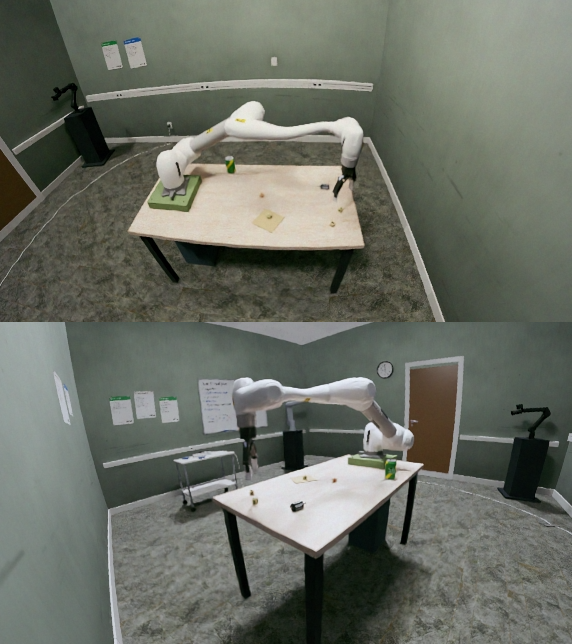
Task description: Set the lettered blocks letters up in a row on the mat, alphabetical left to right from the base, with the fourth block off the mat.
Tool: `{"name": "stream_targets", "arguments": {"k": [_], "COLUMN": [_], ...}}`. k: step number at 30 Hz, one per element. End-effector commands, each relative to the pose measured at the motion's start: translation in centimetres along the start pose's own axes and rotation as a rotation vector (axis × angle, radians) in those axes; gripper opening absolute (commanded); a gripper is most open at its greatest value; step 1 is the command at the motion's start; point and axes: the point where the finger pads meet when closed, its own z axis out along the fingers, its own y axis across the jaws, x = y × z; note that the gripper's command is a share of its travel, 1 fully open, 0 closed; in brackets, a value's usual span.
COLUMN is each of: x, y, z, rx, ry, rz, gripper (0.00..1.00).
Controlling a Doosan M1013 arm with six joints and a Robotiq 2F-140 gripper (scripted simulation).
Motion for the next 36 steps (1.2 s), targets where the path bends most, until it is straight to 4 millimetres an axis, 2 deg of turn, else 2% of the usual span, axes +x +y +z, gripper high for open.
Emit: {"name": "stream_targets", "arguments": {"k": [1,10,12,14,27,29,30,36], "x": [-0.1,-1.1,-1.1,-1.7,-4.3,-4.3,-5.1,-6.5], "y": [0.4,4.1,4.1,5.4,10.9,10.9,12.2,14.5], "z": [-0.3,-0.6,-0.6,-0.7,-0.7,-0.7,-0.7,-0.6], "rx": [0.002,0.002,0.002,0.002,0.003,0.003,0.003,0.003], "ry": [0.002,0.001,0.001,0.001,0.000,0.000,0.000,0.000], "rz": [0.048,0.401,0.401,0.528,1.004,1.004,1.113,1.300], "gripper": [1.00,1.00,1.00,1.00,1.00,1.00,1.00,1.00]}}
